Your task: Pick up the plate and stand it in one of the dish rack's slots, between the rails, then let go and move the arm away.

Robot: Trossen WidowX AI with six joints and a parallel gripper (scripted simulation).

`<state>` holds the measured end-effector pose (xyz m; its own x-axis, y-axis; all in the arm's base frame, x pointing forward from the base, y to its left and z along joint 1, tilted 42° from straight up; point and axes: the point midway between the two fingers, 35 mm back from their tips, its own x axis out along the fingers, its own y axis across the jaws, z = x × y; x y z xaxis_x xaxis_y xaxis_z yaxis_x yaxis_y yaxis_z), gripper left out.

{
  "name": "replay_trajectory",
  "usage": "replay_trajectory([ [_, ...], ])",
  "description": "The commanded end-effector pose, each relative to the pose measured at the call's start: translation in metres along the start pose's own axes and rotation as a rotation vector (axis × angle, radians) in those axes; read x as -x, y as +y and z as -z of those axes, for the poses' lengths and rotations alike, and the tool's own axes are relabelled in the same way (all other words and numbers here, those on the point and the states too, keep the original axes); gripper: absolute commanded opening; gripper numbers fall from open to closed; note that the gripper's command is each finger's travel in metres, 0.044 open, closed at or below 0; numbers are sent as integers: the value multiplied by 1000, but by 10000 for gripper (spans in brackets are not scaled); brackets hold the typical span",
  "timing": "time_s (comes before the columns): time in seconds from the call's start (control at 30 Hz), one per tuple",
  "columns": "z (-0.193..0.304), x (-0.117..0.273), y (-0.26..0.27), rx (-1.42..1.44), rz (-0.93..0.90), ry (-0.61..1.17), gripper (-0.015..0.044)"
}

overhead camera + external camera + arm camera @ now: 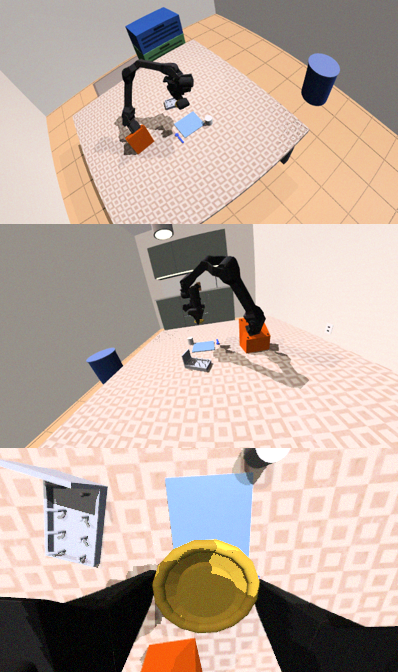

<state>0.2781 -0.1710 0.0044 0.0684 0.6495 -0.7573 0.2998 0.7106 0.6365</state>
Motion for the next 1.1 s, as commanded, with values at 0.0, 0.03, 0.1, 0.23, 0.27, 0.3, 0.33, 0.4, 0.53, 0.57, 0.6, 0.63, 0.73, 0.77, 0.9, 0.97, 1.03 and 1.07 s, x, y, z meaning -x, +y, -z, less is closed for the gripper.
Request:
replay_trajectory([
  [0.0,3,2,21,-128,-2,3,0],
  [0.03,3,2,25,-162,-1,3,0],
  [0.1,5,3,35,-232,0,2,0],
  [0.23,9,5,54,-371,2,1,0],
  [0.27,10,5,59,-406,2,1,0],
  [0.3,11,5,64,-441,3,0,0],
  [0.33,12,6,69,-476,3,0,0],
  [0.4,15,6,78,-545,3,0,0],
  [0.53,21,7,96,-684,3,-1,0],
  [0.57,23,7,101,-719,3,-1,0],
  [0.6,24,7,105,-753,3,-1,0],
  [0.63,26,7,109,-788,3,-1,0],
  [0.73,32,7,122,-892,2,-1,0],
  [0.77,34,7,127,-926,2,-1,0],
  [0.9,43,6,143,-1065,0,1,0],
  [0.97,47,6,151,-1134,-1,2,0],
  [1.03,52,5,159,-1203,-2,3,0],
  [1.07,55,5,163,-1237,-2,4,0],
])
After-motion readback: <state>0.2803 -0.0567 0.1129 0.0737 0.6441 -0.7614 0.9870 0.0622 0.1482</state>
